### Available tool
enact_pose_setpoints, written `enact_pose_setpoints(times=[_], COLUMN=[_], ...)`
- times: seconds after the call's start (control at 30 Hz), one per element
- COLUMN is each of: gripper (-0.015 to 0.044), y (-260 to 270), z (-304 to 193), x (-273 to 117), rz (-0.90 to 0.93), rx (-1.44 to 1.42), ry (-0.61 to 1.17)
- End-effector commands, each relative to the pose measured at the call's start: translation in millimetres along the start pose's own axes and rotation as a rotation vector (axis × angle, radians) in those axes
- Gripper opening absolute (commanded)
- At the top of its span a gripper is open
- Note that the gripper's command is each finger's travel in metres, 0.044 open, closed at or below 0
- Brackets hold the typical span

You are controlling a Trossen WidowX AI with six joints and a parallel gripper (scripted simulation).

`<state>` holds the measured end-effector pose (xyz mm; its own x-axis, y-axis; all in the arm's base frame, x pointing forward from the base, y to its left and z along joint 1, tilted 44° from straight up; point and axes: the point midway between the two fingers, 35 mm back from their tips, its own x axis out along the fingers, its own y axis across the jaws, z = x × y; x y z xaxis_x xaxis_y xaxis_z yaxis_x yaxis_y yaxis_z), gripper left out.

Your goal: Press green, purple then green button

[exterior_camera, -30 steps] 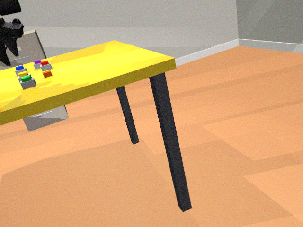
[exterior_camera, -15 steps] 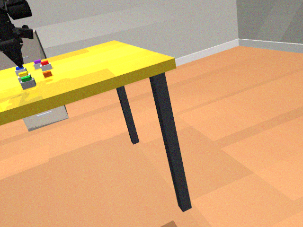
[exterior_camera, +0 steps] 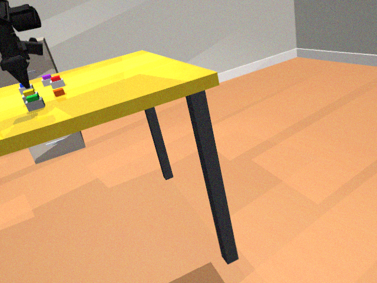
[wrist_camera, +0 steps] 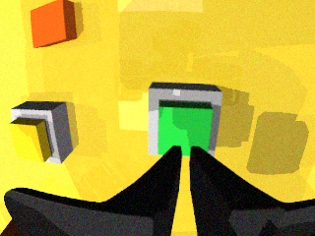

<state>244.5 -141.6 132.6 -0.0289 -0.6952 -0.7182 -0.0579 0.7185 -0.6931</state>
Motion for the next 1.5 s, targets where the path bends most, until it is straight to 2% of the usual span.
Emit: enact_pose_setpoints(times=[0.0, 0.83, 1.33, 1.47], gripper=[0.0020, 0.0020, 0.0020, 0.0020], y=[-0.8, -1.2, -1.2, -0.9], z=[-0.1, -0.3, -0.3, 0.1], x=[0.3, 34.7, 34.7, 2.7], rz=[-0.005, -0.006, -0.006, -0.005], rx=[-0.002, -0.001, -0.001, -0.001], ry=[0.000, 0.000, 0.000, -0.001])
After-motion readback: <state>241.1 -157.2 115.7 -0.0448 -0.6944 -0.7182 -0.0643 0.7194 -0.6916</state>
